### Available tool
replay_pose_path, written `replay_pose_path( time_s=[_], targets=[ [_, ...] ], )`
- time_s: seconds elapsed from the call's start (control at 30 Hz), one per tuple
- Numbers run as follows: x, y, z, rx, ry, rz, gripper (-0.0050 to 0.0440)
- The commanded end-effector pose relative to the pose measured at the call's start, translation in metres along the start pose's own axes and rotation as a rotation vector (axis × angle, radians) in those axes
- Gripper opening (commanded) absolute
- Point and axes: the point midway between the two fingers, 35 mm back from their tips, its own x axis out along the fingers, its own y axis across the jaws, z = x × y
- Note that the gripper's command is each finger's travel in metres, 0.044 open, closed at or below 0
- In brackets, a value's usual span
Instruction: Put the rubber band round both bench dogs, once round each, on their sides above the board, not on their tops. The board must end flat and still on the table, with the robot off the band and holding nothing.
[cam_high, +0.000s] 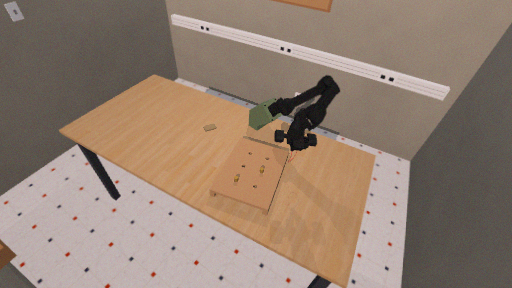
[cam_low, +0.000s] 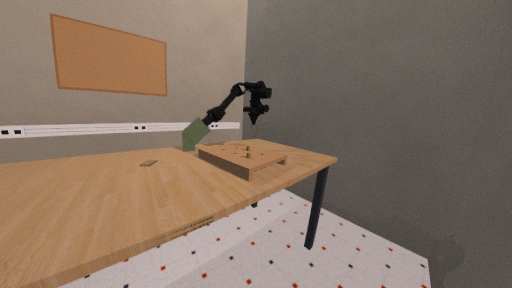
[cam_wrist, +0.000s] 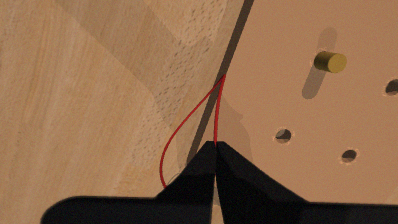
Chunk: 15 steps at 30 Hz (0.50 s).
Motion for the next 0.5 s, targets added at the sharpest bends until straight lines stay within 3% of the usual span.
replay_pose_path(
  time_s=[0.0,0.47],
  targets=[
    [0.000,-0.014,0.000,-0.126,0.010,0.022,-0.0050],
    [-0.003,-0.052,-0.003,-0.458,-0.009,0.034,-0.0050]
  ],
)
